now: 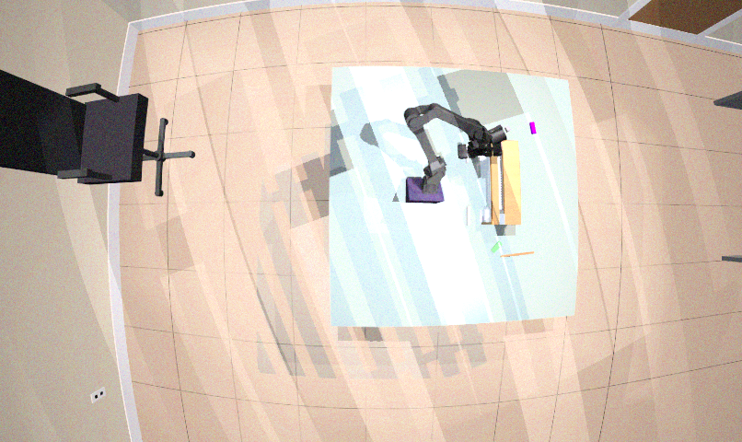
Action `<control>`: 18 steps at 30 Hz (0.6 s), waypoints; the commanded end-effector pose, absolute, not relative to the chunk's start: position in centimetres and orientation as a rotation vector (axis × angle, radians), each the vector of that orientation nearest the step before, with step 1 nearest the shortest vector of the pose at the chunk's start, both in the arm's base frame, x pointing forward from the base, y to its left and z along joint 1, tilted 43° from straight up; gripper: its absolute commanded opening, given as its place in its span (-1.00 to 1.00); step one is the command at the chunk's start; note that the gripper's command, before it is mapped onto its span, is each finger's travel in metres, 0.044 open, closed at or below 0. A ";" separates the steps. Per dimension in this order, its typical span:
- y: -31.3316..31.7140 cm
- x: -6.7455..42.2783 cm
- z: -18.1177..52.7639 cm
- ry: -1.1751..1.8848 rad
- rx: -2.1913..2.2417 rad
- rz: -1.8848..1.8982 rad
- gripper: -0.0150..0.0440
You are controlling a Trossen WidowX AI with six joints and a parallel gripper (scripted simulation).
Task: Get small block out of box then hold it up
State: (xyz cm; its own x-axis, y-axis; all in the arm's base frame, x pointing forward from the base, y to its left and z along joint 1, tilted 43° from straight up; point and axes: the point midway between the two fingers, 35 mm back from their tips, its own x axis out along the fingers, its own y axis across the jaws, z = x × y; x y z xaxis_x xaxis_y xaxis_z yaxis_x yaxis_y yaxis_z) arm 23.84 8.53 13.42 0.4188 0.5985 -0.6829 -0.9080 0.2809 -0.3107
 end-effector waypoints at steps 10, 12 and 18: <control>7.4 23.6 13.3 0.748 -0.245 0.893 -0.49; 7.2 23.6 13.3 0.784 -0.168 0.862 -0.49; 6.7 23.4 13.4 0.884 0.064 0.765 -0.49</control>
State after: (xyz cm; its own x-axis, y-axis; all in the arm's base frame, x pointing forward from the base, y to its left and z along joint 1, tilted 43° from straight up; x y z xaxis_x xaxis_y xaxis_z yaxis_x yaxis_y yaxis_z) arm 23.43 6.98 13.44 0.3971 0.6205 -0.6763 -0.6629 0.7035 0.2562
